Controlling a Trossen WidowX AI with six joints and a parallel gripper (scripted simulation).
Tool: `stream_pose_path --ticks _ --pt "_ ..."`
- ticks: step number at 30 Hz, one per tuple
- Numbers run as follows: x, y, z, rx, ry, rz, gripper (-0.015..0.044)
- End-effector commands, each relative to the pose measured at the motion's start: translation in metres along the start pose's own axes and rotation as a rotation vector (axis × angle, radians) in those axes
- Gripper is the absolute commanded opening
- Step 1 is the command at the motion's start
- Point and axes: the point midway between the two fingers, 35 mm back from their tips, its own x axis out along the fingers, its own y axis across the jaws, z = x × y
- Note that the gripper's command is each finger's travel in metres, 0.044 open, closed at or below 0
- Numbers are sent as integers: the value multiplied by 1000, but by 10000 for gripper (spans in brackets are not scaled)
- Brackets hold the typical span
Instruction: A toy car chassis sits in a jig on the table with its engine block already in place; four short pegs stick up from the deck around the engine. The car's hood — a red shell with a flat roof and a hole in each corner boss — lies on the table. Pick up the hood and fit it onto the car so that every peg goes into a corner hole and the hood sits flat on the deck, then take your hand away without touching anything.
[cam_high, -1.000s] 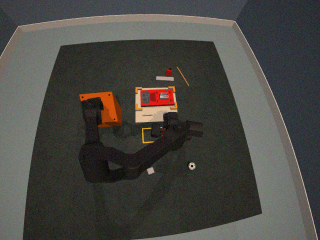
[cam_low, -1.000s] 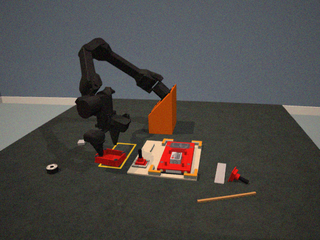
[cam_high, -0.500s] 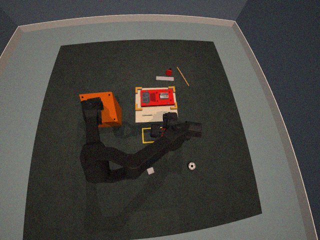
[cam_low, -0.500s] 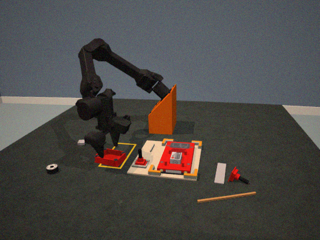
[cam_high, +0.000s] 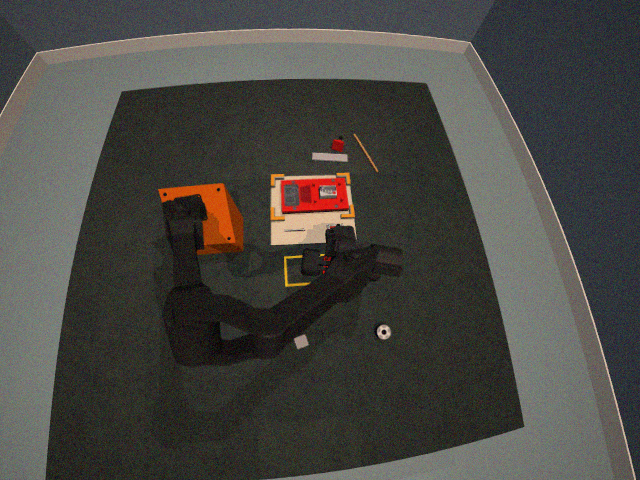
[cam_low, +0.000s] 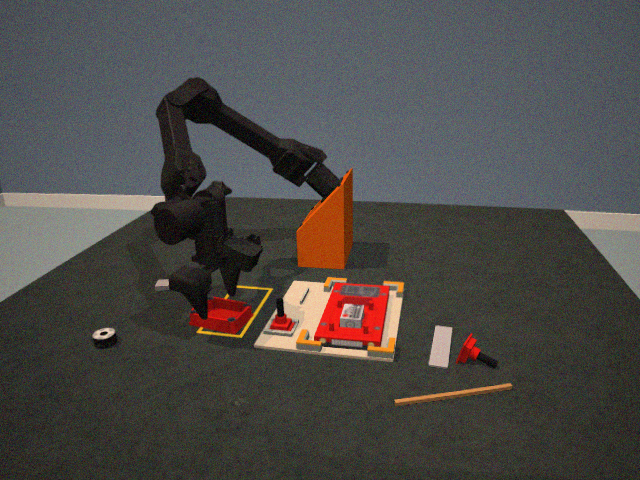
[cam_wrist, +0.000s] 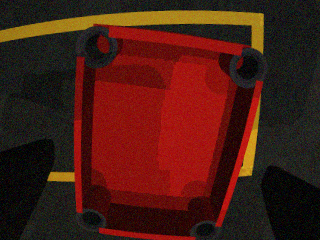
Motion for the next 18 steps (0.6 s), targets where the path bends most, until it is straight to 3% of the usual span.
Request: stream_pose_path --ticks 1,18 --pt "4 1 2 -6 -6 4 440" --pt "12 1 2 -6 -6 4 440"
